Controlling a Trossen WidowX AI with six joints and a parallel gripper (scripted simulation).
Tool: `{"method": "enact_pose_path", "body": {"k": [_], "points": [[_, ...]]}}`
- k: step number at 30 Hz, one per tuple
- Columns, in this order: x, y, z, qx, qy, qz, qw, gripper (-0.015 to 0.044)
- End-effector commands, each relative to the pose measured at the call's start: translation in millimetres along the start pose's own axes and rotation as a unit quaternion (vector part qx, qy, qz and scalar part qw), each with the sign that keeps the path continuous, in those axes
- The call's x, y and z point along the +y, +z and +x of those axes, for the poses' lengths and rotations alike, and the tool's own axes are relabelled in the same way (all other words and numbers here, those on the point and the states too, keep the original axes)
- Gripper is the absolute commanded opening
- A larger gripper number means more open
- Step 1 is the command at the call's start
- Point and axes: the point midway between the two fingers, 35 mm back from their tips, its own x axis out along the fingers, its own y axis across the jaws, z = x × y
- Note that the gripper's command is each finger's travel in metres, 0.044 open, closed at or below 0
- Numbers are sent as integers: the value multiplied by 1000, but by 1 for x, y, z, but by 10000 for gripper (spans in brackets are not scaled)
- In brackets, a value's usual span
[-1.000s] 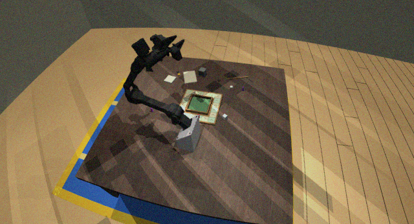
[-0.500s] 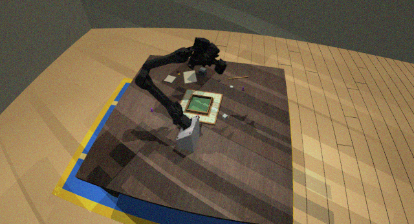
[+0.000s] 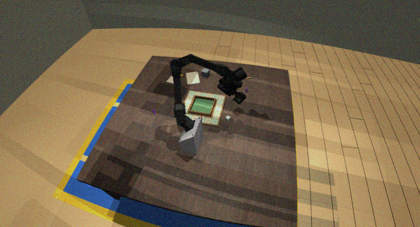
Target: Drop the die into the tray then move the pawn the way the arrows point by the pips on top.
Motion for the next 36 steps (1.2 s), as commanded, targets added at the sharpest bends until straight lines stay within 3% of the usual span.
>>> {"method": "enact_pose_path", "body": {"k": [1,4,36], "points": [[-10,-40,57,115,-1,-29,993,275],[-13,-59,76,157,0,-41,987,275],[-8,-79,124,158,2,-41,987,275]]}}
